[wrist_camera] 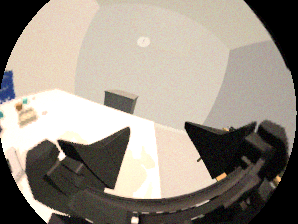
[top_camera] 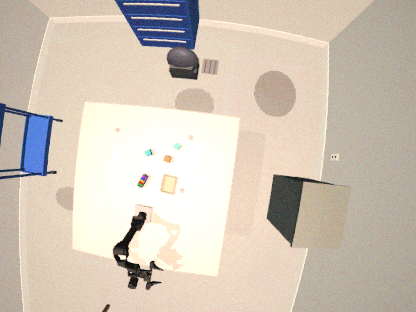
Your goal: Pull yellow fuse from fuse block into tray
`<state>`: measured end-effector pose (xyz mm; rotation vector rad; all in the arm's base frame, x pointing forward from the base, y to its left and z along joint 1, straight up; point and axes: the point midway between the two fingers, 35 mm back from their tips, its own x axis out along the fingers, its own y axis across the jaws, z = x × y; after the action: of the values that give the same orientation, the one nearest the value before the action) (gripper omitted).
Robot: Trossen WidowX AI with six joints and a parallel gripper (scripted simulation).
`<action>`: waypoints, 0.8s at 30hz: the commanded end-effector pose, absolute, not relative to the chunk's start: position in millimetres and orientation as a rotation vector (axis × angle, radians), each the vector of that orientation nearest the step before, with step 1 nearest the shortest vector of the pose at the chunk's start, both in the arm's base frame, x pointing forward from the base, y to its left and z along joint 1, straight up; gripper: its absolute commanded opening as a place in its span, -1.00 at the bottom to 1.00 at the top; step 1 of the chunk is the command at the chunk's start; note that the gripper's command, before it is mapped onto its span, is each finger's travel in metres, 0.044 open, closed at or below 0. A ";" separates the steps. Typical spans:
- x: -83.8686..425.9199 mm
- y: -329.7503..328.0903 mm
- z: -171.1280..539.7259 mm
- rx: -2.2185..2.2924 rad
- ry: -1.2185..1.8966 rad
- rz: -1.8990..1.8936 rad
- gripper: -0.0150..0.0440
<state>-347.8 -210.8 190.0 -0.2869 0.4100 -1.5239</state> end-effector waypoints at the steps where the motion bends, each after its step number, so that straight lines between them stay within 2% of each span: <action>1: -346.1 -213.4 190.7 -0.282 0.406 -1.520 0.78; 7: -290.6 -291.1 187.8 -0.024 0.233 -1.396 0.24; 13: -207.1 -362.1 174.6 0.321 0.096 -1.233 -0.29; 19: -102.5 -405.6 159.8 0.675 0.054 -1.069 -0.29; 24: -9.0 -414.6 146.0 0.962 0.090 -0.952 -0.29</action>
<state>-56.6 -413.0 152.5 0.8146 0.0635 -1.0033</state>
